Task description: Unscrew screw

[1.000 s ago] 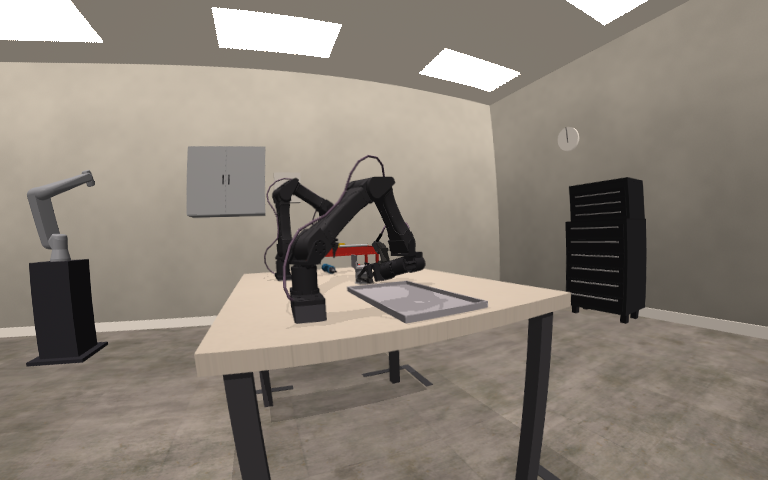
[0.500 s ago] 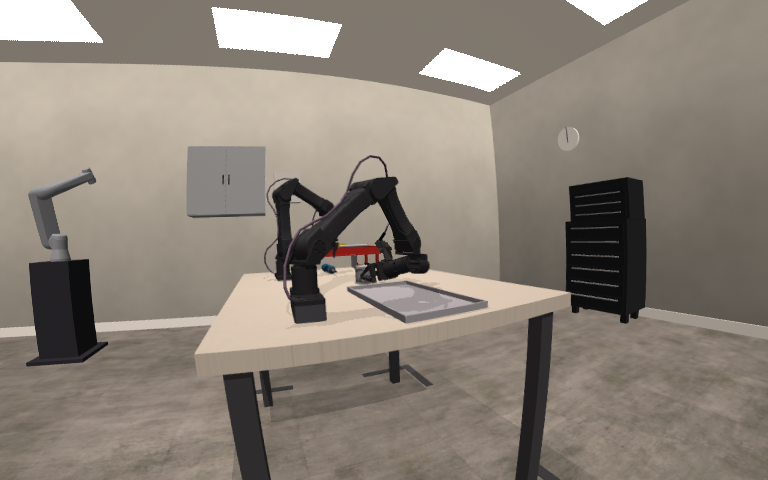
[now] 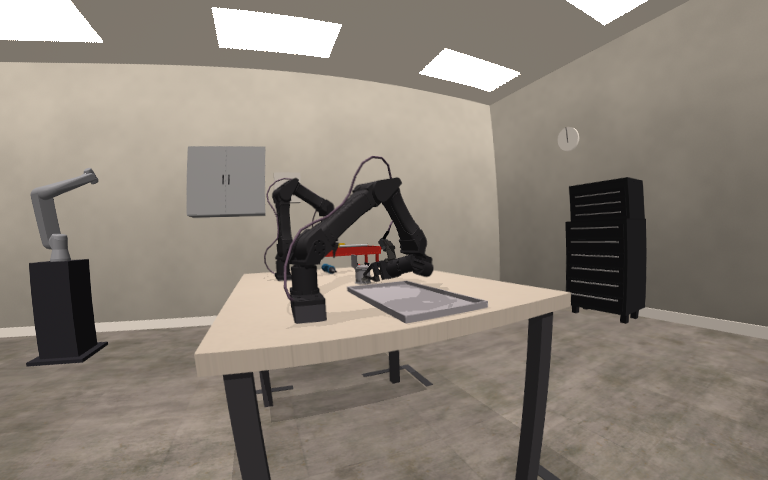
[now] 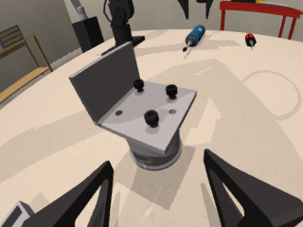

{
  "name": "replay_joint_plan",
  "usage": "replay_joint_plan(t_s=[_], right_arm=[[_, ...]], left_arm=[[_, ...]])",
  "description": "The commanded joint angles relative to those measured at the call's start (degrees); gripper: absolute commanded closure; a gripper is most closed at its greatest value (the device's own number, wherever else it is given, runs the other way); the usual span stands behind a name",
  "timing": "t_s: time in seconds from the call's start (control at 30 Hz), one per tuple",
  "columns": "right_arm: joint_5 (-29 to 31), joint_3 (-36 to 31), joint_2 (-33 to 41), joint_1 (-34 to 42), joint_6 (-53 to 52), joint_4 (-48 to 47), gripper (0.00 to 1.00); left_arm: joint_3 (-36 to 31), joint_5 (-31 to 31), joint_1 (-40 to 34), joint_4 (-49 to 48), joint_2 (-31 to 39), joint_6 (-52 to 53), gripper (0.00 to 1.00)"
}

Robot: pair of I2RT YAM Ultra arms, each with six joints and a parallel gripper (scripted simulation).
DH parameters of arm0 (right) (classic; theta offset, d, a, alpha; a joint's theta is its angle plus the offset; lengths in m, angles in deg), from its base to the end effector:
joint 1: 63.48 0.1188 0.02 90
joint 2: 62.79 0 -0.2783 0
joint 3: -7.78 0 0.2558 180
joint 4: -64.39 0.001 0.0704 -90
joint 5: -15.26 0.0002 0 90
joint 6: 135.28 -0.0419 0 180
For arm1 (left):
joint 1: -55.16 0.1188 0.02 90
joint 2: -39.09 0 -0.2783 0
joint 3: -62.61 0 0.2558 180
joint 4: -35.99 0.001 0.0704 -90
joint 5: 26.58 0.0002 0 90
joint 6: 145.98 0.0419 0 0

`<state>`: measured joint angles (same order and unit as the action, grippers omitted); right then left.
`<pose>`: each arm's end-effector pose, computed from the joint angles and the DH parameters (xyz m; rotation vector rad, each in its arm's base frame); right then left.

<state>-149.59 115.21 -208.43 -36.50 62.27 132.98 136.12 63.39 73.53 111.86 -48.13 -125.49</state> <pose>0.3618 0.2307 0.0398 -1.8321 1.0232 1.4163 0.2423 0.0815 0.2238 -2.1752 2.2572 -0.0042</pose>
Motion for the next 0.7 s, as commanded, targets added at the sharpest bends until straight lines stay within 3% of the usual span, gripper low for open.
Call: replay_joint_plan(t_s=[0.0, 0.67], right_arm=[[0.0, 2.5, -0.4, -1.4, 4.4, 5.5, 0.14], [0.2, 4.7, -1.3, -1.5, 9.2, 11.4, 0.14]], left_arm=[[0.4, 0.0, 0.0, 0.5, 0.3, -0.1, 0.35], [0.4, 0.0, 0.0, 0.5, 0.3, -0.1, 0.35]])
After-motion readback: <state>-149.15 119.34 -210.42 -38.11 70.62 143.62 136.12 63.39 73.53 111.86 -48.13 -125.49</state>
